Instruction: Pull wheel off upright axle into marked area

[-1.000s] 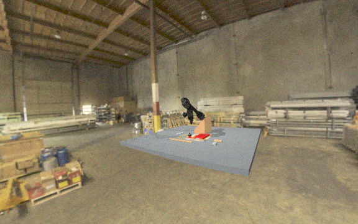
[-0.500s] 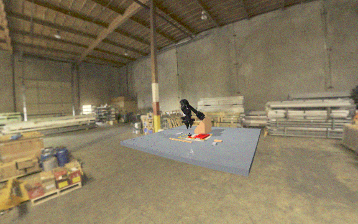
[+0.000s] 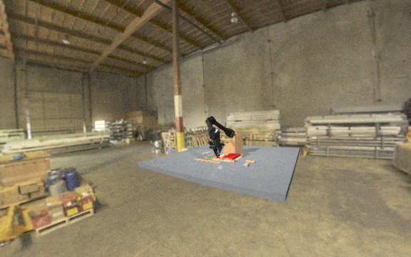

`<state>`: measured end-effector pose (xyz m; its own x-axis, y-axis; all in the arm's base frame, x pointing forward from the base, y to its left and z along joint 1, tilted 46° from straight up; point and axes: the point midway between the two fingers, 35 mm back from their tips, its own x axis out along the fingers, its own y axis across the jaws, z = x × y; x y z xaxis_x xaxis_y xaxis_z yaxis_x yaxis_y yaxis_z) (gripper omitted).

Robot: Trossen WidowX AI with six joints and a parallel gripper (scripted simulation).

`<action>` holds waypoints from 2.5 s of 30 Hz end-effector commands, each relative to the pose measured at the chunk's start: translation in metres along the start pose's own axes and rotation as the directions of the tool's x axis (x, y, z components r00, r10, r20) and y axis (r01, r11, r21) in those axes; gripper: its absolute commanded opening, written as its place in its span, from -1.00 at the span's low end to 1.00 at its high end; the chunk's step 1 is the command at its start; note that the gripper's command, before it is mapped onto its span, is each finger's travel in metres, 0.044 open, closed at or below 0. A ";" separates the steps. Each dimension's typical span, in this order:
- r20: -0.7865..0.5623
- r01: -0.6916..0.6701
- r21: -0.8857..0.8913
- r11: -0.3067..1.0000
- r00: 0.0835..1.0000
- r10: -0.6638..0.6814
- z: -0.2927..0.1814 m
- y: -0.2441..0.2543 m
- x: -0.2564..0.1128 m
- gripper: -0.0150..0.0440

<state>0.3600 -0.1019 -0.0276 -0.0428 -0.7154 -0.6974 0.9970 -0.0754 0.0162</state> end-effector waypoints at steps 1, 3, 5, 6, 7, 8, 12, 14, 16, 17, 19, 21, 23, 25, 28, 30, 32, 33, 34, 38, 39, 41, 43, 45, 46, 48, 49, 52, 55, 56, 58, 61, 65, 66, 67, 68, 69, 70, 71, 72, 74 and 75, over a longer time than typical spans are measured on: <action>0.008 -0.001 -0.011 1.000 1.000 0.001 -0.002 -0.001 0.008 0.53; 0.008 -0.001 -0.011 1.000 1.000 0.001 -0.002 -0.001 0.008 0.53; 0.001 -0.001 -0.002 1.000 1.000 0.001 -0.001 -0.001 0.004 0.35; 0.001 -0.001 -0.002 1.000 1.000 0.001 -0.001 -0.001 0.004 0.26; 0.001 -0.001 -0.002 1.000 1.000 0.001 -0.001 -0.001 0.004 0.24; 0.001 -0.001 -0.002 1.000 1.000 0.001 -0.001 -0.001 0.004 0.21; 0.001 -0.001 -0.002 1.000 1.000 0.001 -0.001 -0.001 0.004 0.12; 0.001 -0.001 -0.002 1.000 1.000 0.001 -0.001 -0.001 0.004 0.08; 0.001 -0.001 -0.002 1.000 1.000 0.001 -0.001 -0.001 0.004 -0.03; 0.001 -0.001 -0.002 1.000 1.000 0.001 -0.001 -0.001 0.004 -0.12; 0.001 -0.001 -0.002 1.000 1.000 0.001 -0.001 -0.001 0.004 -0.30; 0.001 -0.001 -0.002 1.000 1.000 0.001 -0.001 -0.001 0.003 -0.48; 0.001 -0.001 -0.002 1.000 1.000 0.001 -0.001 -0.001 0.002 -0.49; 0.001 -0.001 -0.002 1.000 1.000 0.001 -0.001 0.000 0.002 -0.49; 0.001 -0.001 -0.003 1.000 1.000 0.001 -0.001 0.000 0.001 -0.49; 0.001 -0.001 -0.003 1.000 1.000 0.001 -0.001 0.000 0.000 -0.49; 0.001 -0.001 -0.003 1.000 1.000 0.001 -0.001 0.000 -0.001 -0.49; 0.001 -0.001 -0.003 1.000 1.000 0.001 -0.001 0.000 -0.001 -0.49; 0.001 -0.001 -0.003 1.000 1.000 0.001 -0.001 0.000 -0.001 -0.49; 0.001 -0.001 -0.003 1.000 1.000 0.001 -0.001 0.000 -0.003 -0.49; 0.001 -0.001 -0.003 1.000 1.000 0.001 -0.001 0.000 -0.003 -0.49; 0.001 -0.001 -0.004 1.000 1.000 0.001 -0.001 0.000 -0.003 -0.49; 0.001 -0.001 -0.004 1.000 1.000 0.001 -0.001 0.000 -0.004 -0.49; 0.001 -0.001 -0.004 1.000 1.000 0.001 -0.001 0.000 -0.005 -0.49; 0.001 -0.001 -0.004 1.000 1.000 0.001 -0.001 0.000 -0.005 -0.49; 0.001 -0.001 -0.004 1.000 1.000 0.001 -0.001 0.000 -0.006 -0.49; 0.001 -0.001 -0.004 1.000 1.000 0.001 -0.001 0.000 -0.006 -0.49; 0.001 -0.001 -0.004 1.000 1.000 0.001 -0.001 0.000 -0.007 -0.49; 0.002 -0.001 -0.005 1.000 1.000 0.001 -0.001 0.000 -0.008 -0.49; 0.002 -0.001 -0.005 1.000 1.000 0.001 -0.001 0.000 -0.008 -0.49; 0.002 -0.001 -0.005 1.000 1.000 0.001 -0.001 0.000 -0.009 -0.49; 0.002 -0.001 -0.005 1.000 1.000 0.001 -0.001 0.000 -0.010 -0.49; 0.002 -0.001 -0.005 1.000 1.000 0.001 -0.001 0.000 -0.011 -0.49; 0.002 -0.001 -0.006 1.000 1.000 0.001 -0.001 0.000 -0.012 -0.49; 0.002 -0.001 -0.006 1.000 1.000 0.001 -0.001 0.000 -0.012 -0.49; 0.002 -0.001 -0.006 1.000 1.000 0.001 -0.001 0.000 -0.012 -0.49; 0.002 -0.001 -0.006 1.000 1.000 0.001 -0.001 0.000 -0.013 -0.49; 0.002 -0.001 -0.006 1.000 1.000 0.001 -0.001 0.000 -0.013 -0.49; 0.002 -0.001 -0.006 1.000 1.000 0.001 -0.002 0.000 -0.013 -0.49; 0.002 -0.001 -0.006 1.000 1.000 0.001 -0.002 0.000 -0.014 -0.49; 0.002 -0.001 -0.006 1.000 1.000 0.001 -0.002 0.000 -0.014 -0.49; 0.002 -0.001 -0.006 1.000 1.000 0.001 -0.002 0.000 -0.015 -0.49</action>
<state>0.3598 -0.0932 -0.0207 -0.0477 -0.7182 -0.6942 0.9974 -0.0715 0.0054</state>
